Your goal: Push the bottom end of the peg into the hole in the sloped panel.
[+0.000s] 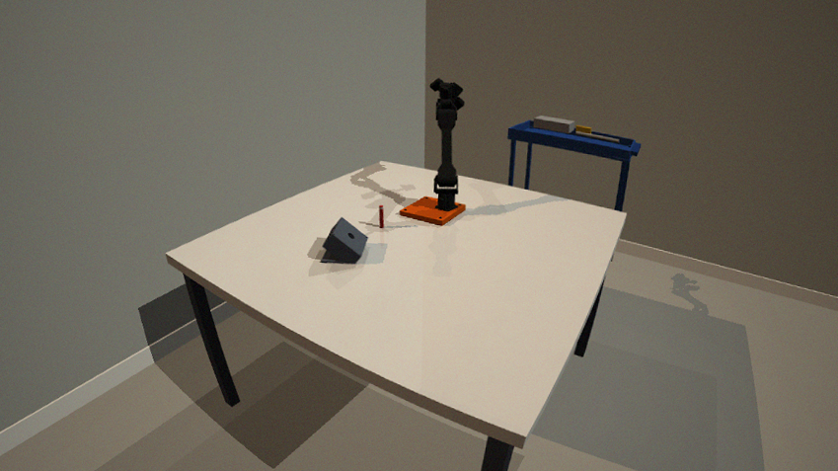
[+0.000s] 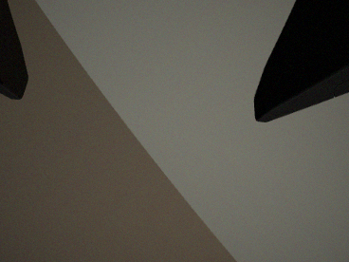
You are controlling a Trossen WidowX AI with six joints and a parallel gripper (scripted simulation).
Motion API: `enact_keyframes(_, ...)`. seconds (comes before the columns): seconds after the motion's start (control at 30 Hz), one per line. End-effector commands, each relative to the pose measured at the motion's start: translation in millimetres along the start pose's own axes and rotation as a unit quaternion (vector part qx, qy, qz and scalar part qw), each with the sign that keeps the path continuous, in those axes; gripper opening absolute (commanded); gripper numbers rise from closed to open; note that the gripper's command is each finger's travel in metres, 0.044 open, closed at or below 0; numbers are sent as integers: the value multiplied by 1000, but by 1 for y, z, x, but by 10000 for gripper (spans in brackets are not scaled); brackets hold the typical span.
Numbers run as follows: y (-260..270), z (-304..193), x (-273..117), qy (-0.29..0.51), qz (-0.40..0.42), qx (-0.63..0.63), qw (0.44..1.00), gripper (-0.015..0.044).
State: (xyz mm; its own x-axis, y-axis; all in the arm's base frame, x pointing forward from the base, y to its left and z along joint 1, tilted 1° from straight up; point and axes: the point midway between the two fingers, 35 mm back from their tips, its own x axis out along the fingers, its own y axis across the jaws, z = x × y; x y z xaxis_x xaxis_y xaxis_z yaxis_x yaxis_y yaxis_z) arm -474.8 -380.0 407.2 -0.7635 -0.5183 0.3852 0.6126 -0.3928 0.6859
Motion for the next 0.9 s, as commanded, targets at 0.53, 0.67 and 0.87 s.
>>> enact_keyframes(0.53, 78, -125, -46, 167, 8, -14, 986, 440)
enact_keyframes(0.67, 95, -148, -60, 199, 14, -19, 980, 440)
enact_keyframes(0.87, 119, -174, -81, 237, 33, -43, 970, 440)
